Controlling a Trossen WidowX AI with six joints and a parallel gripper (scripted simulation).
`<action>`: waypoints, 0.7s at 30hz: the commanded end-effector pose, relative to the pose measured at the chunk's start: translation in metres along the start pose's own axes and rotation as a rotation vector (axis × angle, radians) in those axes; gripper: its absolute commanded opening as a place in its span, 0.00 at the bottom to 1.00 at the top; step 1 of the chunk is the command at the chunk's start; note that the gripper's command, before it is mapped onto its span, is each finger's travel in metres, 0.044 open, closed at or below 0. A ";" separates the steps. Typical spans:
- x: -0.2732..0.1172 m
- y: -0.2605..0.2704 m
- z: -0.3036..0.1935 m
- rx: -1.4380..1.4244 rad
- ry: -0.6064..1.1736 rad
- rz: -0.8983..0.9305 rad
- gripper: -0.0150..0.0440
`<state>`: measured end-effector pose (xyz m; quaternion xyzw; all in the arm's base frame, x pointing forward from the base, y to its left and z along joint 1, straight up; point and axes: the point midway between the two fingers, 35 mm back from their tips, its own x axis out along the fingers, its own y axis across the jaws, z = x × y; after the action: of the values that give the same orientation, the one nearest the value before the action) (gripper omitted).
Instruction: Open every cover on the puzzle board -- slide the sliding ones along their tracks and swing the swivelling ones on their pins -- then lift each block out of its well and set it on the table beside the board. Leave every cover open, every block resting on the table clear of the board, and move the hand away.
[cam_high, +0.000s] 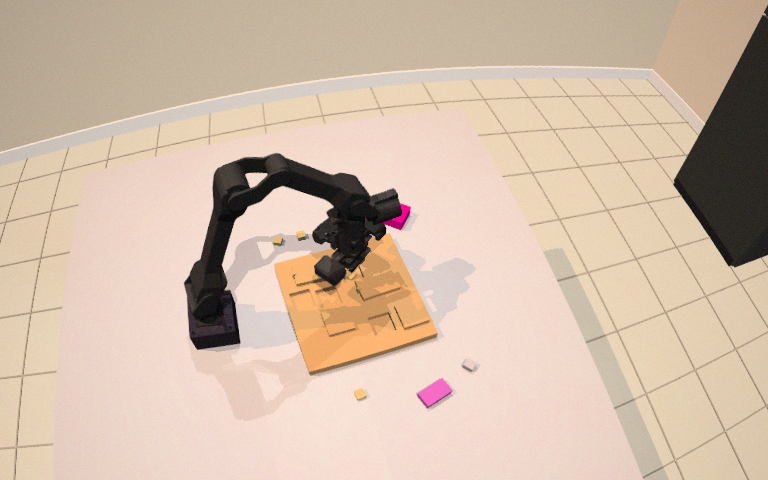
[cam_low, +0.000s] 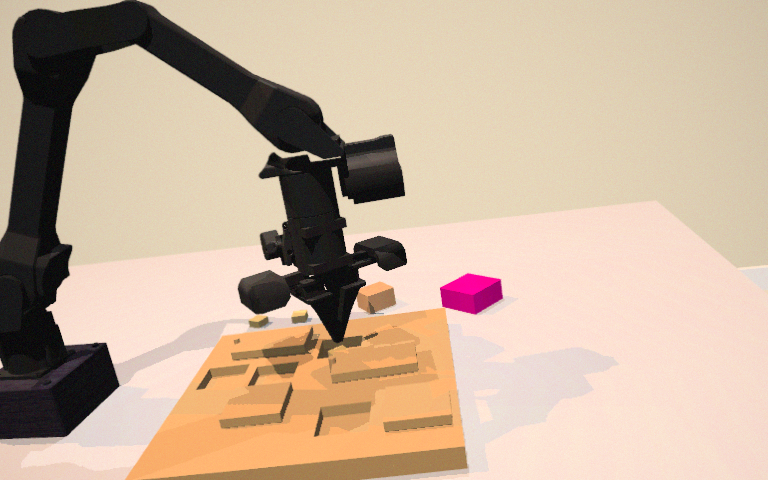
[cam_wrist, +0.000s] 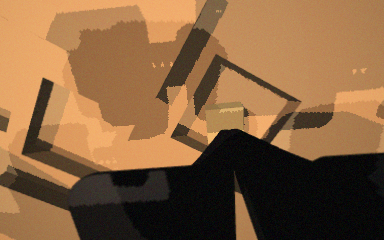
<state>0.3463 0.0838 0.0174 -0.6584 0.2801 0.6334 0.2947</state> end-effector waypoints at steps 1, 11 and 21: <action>0.000 0.001 0.001 -0.005 -0.006 0.000 0.25; 0.000 0.001 0.001 -0.005 -0.006 0.000 0.25; 0.005 0.000 0.001 -0.002 -0.003 0.001 0.25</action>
<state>0.3467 0.0840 0.0167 -0.6595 0.2791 0.6324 0.2954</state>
